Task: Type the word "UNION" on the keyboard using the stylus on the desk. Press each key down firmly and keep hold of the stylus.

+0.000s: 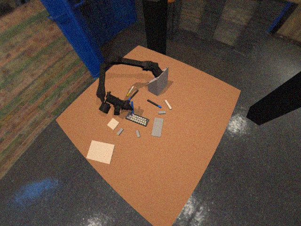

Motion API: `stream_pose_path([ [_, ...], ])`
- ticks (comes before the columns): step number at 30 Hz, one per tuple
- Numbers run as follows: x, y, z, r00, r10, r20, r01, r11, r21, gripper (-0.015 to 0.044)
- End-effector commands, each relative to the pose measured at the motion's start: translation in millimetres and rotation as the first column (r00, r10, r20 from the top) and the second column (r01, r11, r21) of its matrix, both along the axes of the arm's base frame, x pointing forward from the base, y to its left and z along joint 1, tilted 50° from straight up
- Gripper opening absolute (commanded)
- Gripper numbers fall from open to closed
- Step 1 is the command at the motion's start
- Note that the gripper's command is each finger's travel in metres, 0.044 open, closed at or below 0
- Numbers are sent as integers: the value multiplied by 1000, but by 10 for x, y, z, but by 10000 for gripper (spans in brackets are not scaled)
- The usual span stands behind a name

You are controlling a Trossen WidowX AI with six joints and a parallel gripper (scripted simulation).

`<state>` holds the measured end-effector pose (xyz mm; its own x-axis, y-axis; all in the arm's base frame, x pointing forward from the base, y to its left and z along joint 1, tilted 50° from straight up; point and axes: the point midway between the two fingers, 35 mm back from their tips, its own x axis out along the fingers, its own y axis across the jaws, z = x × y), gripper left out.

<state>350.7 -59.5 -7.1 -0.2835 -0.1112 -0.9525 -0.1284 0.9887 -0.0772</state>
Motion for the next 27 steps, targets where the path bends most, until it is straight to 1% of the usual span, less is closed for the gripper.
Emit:
stream_pose_path([
  [1, 72, 4, 36, 989, -146, 24, 146, 989, -10, 0],
  [7, 155, 11, 96, 932, -358, 54, 360, 933, -25, 0],
  [13, 236, 18, 158, 829, -553, 80, 557, 830, -35, 0],
  [20, 326, 24, 235, 659, -745, 102, 751, 658, -43, 0],
  [27, 412, 29, 315, 446, -888, 116, 895, 443, -51, 0],
])
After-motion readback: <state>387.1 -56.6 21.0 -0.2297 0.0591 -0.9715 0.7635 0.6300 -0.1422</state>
